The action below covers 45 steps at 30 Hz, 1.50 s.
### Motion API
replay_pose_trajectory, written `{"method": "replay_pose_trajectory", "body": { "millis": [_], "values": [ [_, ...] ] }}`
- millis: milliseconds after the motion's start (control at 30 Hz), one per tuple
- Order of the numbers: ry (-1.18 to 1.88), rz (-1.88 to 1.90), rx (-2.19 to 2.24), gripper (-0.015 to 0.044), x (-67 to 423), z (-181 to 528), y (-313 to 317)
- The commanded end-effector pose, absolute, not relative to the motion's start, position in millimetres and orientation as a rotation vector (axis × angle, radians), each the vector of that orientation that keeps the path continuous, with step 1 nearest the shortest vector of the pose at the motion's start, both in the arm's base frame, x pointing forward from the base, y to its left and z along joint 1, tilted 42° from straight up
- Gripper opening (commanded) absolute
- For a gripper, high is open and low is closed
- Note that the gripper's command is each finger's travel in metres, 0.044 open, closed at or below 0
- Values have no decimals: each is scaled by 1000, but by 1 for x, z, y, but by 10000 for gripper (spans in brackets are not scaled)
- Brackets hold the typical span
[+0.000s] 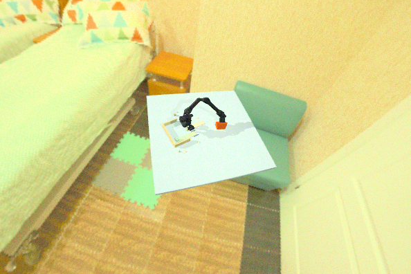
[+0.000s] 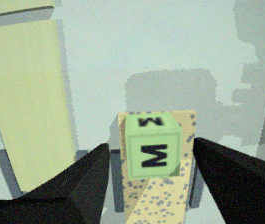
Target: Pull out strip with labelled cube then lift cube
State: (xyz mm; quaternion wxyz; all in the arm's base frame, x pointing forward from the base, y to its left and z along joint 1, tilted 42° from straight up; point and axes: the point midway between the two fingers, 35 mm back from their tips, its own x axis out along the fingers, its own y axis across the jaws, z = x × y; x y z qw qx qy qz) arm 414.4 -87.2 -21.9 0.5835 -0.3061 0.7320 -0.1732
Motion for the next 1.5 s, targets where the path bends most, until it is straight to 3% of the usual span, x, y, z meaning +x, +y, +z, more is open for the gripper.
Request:
{"method": "replay_pose_trajectory", "body": {
  "millis": [0,267,400,600,733,1467],
  "values": [
    [1708,-405,-722,250,413,-26,-92],
    [1709,-406,-722,250,411,-34,-99],
    [1710,-405,-715,145,412,-32,-97],
    [1710,-405,-715,105,412,-32,-97],
    [1710,-405,-715,0,410,-31,-95],
    [1713,-402,-721,0,346,-1,-55]
  ]
}}
